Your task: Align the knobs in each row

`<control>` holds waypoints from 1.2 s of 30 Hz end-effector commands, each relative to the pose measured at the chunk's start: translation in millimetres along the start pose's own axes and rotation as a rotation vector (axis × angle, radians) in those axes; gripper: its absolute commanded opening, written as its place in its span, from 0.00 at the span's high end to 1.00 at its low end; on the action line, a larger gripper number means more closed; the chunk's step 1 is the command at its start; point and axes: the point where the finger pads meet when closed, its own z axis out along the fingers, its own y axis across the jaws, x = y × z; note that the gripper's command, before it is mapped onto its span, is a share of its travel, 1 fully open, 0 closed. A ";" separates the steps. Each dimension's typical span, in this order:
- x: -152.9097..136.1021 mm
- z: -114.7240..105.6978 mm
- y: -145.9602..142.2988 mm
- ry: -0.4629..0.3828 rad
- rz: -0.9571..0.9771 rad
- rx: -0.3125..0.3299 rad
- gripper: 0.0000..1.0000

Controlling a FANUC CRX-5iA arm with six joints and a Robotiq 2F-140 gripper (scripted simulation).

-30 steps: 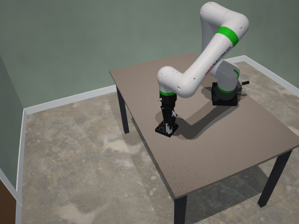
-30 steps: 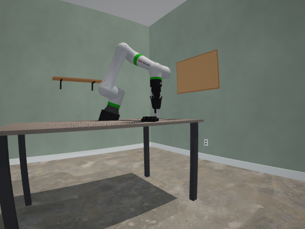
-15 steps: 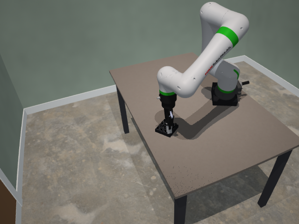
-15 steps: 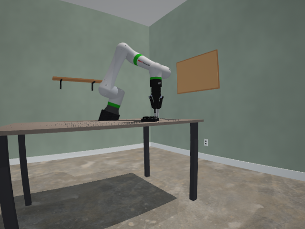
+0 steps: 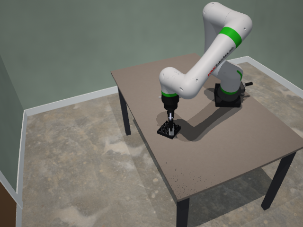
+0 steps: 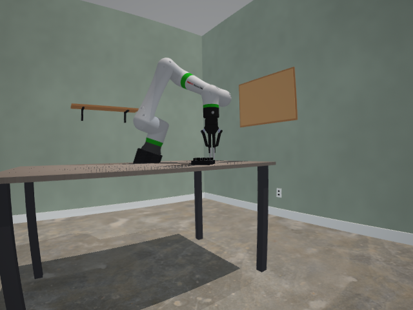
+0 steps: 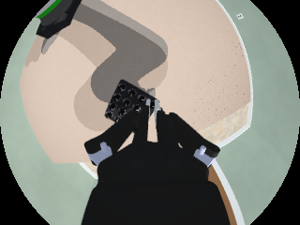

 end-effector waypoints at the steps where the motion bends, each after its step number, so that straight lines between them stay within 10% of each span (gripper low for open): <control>1: -0.1 -0.2 0.2 -0.006 0.130 0.006 0.95; 36: -0.1 -0.2 0.2 -0.007 0.528 0.005 0.95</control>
